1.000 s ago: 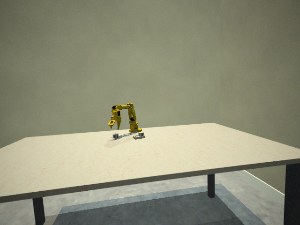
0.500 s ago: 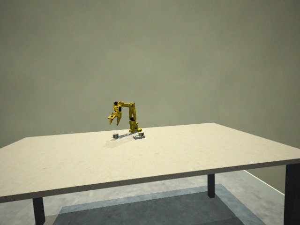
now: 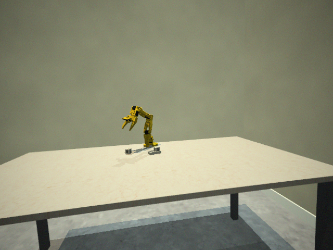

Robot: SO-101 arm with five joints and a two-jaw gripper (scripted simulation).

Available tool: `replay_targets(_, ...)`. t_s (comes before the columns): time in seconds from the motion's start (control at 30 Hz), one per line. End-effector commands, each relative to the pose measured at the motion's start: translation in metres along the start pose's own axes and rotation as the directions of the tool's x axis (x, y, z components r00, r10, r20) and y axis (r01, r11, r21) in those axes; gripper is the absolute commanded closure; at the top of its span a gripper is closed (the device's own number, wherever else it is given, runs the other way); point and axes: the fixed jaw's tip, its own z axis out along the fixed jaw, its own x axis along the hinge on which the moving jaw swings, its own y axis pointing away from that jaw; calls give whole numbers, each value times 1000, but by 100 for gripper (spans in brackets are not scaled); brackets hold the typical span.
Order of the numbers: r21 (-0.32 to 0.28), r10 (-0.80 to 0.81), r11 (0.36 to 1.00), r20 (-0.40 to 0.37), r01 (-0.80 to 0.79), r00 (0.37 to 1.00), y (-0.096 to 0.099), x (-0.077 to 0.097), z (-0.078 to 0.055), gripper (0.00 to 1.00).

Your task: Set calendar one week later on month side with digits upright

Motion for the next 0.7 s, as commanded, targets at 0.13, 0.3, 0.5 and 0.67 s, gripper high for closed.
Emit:
replay_targets(0.13,24,17,1000,74,-19,997,-3,-5,-14,65)
replay_targets(0.3,24,10,1000,73,-12,997,-3,-5,-14,65)
replay_targets(0.5,29,-33,999,72,31,997,-4,-5,-14,65)
replay_targets(0.67,32,-74,997,70,72,995,-4,-4,-13,65)
